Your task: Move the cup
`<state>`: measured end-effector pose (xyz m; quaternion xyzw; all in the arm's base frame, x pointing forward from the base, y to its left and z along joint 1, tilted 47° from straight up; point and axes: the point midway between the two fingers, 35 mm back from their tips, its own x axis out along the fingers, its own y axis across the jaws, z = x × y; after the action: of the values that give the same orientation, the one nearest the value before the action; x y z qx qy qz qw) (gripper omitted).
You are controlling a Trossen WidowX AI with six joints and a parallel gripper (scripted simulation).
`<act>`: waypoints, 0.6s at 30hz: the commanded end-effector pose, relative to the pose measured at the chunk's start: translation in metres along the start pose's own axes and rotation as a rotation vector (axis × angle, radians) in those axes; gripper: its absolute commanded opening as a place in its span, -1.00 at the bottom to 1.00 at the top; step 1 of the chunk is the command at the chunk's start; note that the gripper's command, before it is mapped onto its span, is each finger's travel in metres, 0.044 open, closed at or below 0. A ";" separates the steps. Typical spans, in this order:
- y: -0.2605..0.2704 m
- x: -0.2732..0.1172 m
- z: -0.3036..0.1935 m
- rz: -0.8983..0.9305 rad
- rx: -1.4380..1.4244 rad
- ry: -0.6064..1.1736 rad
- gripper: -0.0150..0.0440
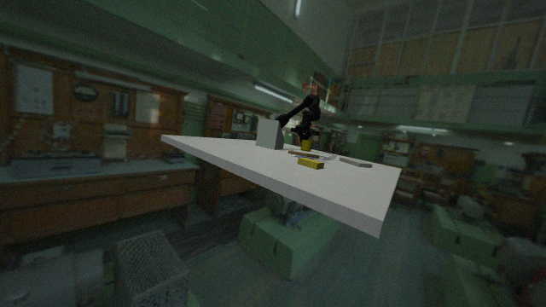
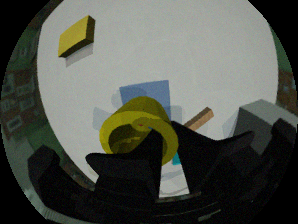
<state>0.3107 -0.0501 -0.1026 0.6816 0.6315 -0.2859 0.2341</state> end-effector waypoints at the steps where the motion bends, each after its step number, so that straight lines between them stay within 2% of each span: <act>1: 0.000 0.001 0.000 -0.001 0.000 0.000 -0.49; 18: -0.002 0.001 -0.003 -0.002 0.000 0.000 -0.49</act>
<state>0.3105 -0.0489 -0.1028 0.6805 0.6327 -0.2852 0.2352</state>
